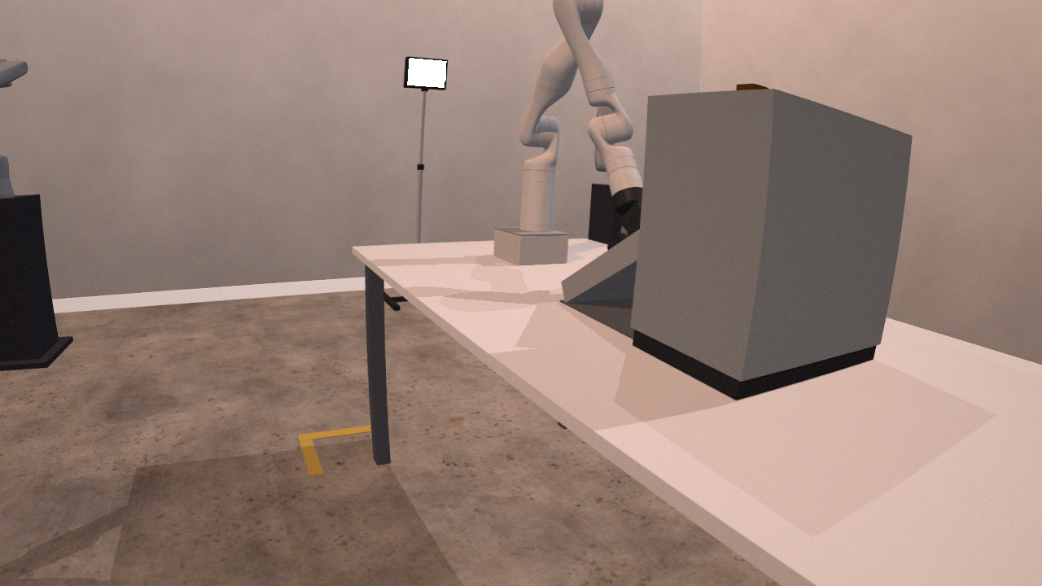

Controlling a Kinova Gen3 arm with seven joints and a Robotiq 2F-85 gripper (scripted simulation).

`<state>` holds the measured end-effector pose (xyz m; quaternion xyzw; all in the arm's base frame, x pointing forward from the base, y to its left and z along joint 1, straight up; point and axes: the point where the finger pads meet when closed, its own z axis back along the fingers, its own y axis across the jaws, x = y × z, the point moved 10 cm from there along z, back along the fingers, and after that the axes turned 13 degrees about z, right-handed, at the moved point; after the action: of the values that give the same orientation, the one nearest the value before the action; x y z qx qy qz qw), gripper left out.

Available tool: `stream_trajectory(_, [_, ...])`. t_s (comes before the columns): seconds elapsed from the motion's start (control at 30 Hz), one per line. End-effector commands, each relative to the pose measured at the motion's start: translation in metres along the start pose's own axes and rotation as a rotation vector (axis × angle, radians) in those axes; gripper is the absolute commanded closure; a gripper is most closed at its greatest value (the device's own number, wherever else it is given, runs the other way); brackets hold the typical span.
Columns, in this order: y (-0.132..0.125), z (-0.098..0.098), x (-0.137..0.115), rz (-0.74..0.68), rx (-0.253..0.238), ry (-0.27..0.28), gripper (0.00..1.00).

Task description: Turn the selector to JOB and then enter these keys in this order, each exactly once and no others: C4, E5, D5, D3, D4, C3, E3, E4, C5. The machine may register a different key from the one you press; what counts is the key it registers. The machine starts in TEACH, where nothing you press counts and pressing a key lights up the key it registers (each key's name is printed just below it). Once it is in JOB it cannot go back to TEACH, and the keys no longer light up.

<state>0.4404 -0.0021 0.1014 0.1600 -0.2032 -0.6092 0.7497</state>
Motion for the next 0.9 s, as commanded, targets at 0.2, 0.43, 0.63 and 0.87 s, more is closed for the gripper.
stream_trajectory(0.2, [0.0006, -0.0029, 0.0001, 0.000, 0.002, 0.000, 0.90])
stream_trajectory(0.43, [0.0006, -0.0047, 0.0001, 0.000, 0.002, 0.000, 0.90])
stream_trajectory(0.63, [0.0006, -0.0052, 0.0001, 0.000, 0.002, 0.000, 0.90])
stream_trajectory(0.87, [0.0006, -0.0053, 0.0001, 0.000, 0.002, 0.000, 0.90])
